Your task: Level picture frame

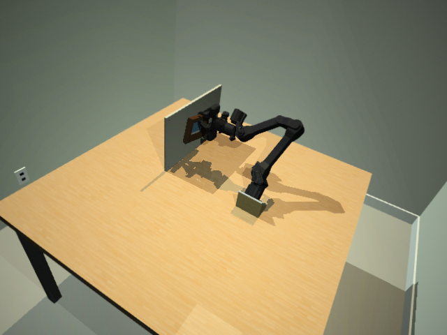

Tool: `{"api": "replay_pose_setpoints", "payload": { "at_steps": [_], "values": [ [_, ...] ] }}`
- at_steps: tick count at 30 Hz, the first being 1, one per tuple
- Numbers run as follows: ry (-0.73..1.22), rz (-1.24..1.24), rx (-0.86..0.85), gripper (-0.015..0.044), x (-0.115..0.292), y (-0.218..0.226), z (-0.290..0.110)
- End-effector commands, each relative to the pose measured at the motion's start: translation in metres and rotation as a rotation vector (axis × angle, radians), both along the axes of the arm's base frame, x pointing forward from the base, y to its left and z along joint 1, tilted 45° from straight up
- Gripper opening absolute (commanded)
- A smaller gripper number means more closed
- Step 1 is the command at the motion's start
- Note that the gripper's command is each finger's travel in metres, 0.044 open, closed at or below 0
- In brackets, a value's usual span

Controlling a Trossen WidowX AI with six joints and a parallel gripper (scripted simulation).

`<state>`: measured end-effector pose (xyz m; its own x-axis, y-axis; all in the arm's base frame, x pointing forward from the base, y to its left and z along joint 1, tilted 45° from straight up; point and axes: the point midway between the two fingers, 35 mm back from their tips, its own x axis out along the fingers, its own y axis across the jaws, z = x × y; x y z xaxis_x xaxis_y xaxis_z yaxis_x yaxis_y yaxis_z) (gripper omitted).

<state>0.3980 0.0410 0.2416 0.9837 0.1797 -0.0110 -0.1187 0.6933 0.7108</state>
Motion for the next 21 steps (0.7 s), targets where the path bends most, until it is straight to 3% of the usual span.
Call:
{"api": "replay_pose_setpoints", "payload": {
  "at_steps": [1, 11, 16, 21],
  "values": [
    [0.009, 0.001, 0.044, 0.026, -0.013, -0.004, 0.003],
    [0.062, 0.001, 0.313, 0.026, -0.095, -0.02, -0.001],
    [0.047, -0.002, 0.291, 0.026, -0.094, -0.021, 0.007],
    [0.055, -0.001, 0.302, 0.026, -0.131, -0.024, 0.028]
  ]
}}
